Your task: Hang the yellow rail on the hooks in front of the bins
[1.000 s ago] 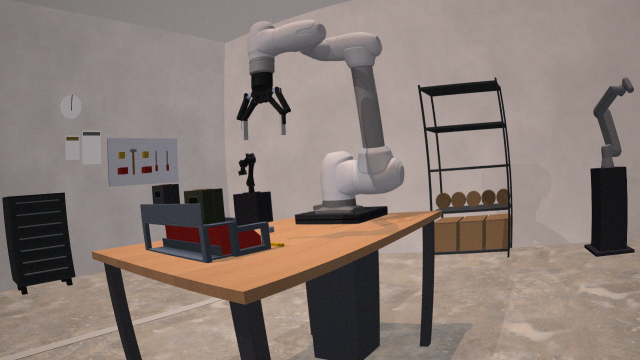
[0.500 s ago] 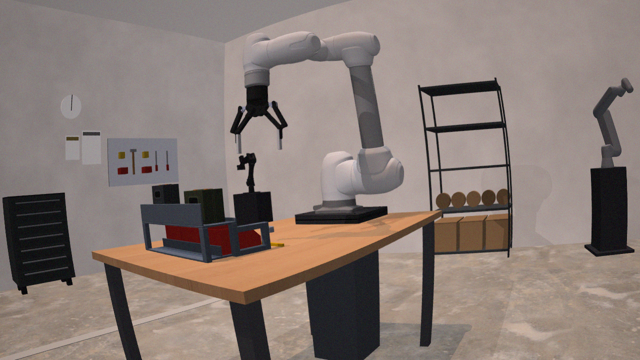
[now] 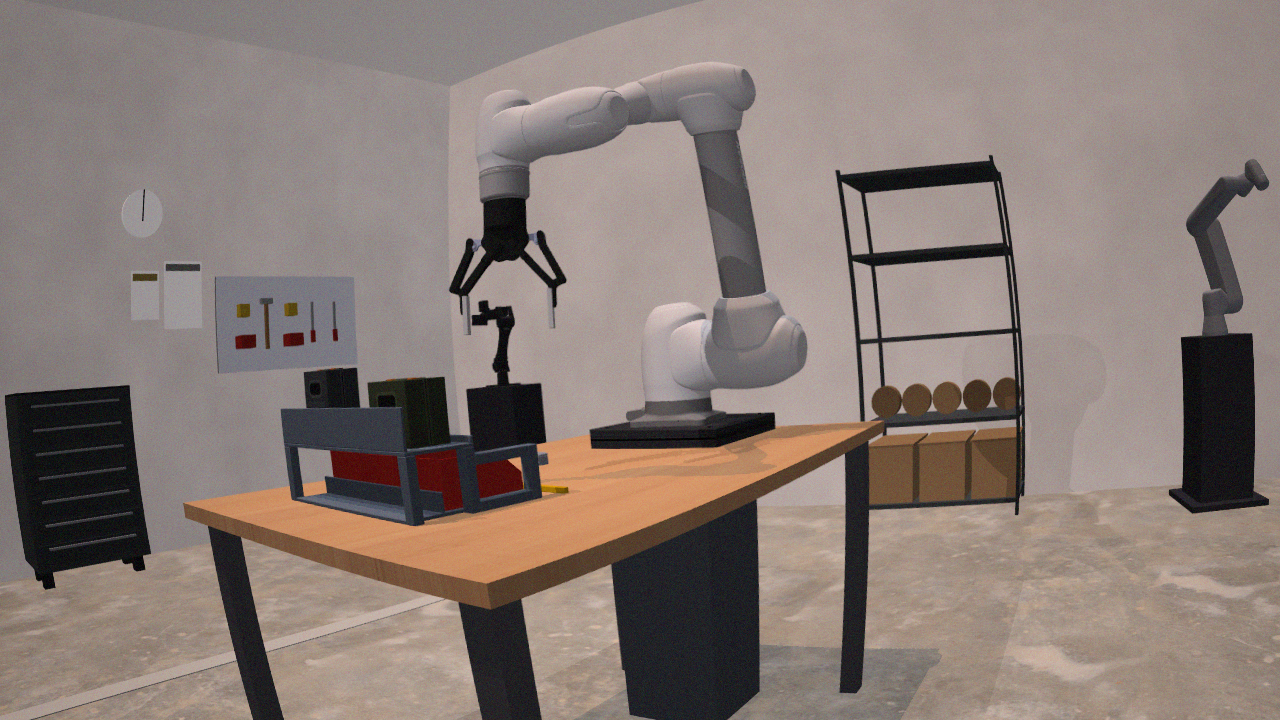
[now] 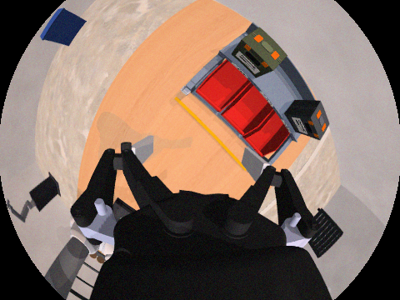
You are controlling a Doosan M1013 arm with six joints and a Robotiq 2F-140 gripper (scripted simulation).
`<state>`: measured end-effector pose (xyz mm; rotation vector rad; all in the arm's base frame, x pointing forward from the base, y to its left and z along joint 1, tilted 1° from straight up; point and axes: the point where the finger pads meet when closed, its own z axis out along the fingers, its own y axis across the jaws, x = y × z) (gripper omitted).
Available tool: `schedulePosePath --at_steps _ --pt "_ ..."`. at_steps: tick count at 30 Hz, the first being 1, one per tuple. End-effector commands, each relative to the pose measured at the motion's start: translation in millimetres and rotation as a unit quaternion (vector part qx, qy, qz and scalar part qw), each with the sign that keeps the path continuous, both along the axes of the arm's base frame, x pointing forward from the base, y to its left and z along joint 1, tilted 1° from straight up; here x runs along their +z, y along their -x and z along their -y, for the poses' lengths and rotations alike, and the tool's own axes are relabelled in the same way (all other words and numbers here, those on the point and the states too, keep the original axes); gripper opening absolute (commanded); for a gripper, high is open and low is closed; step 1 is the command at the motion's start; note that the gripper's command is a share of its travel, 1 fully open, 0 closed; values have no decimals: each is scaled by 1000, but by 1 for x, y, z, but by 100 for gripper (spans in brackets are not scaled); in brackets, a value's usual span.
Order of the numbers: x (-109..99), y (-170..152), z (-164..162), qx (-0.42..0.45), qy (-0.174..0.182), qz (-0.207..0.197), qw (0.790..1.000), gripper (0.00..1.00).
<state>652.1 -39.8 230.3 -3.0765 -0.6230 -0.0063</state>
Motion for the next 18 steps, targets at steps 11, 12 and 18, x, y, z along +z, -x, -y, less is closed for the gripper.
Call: schedulePosePath --at_steps 11,12,18 --pt "-46 -1 20 100 -1 1 995 100" --pt "-46 -1 20 100 -1 1 995 100" --pt "-46 -1 20 100 -1 1 995 100"
